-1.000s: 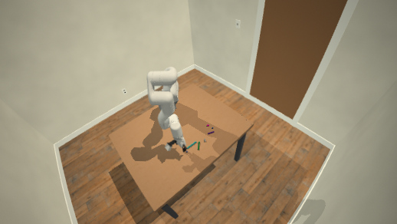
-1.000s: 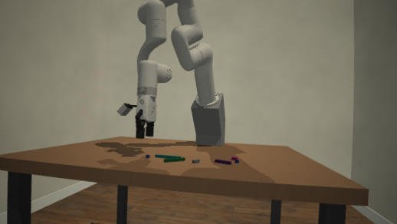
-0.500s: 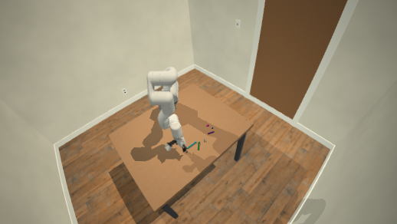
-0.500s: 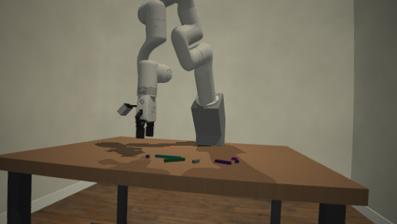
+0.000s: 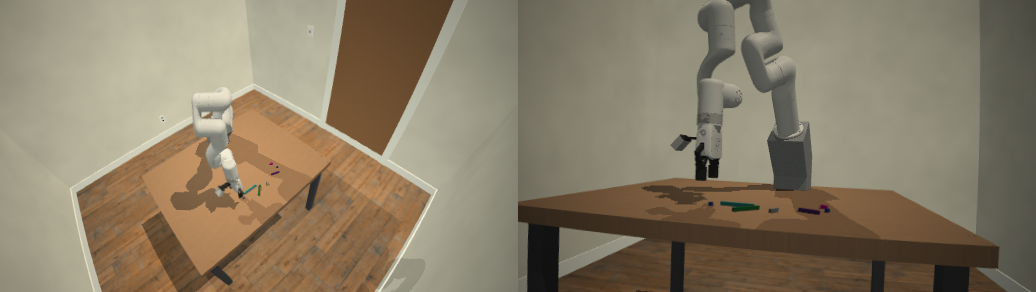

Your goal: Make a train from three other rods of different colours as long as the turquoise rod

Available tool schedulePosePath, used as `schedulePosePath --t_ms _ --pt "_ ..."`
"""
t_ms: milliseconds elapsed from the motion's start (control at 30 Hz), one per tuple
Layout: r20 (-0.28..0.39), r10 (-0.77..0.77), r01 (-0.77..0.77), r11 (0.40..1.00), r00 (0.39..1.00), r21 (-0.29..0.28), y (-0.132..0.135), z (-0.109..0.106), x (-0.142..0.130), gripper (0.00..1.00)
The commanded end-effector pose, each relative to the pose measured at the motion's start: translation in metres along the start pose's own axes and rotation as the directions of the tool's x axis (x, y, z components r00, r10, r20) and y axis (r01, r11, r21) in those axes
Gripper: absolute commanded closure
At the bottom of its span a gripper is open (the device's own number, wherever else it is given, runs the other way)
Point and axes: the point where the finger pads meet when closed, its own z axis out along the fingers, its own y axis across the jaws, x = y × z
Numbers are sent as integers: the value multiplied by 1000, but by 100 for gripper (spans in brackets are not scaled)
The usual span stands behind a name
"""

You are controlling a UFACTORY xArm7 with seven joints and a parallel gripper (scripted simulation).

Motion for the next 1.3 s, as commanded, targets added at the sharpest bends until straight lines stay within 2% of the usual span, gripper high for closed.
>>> schedulePosePath --t_ms 0,1100,1267 --pt "-1 0 0 1000 1000 1 0 0 1 0" --pt "-1 0 0 1000 1000 1 0 0 0 0" --pt "10 3 -3 1000 1000 8 -8 3 -13 0"
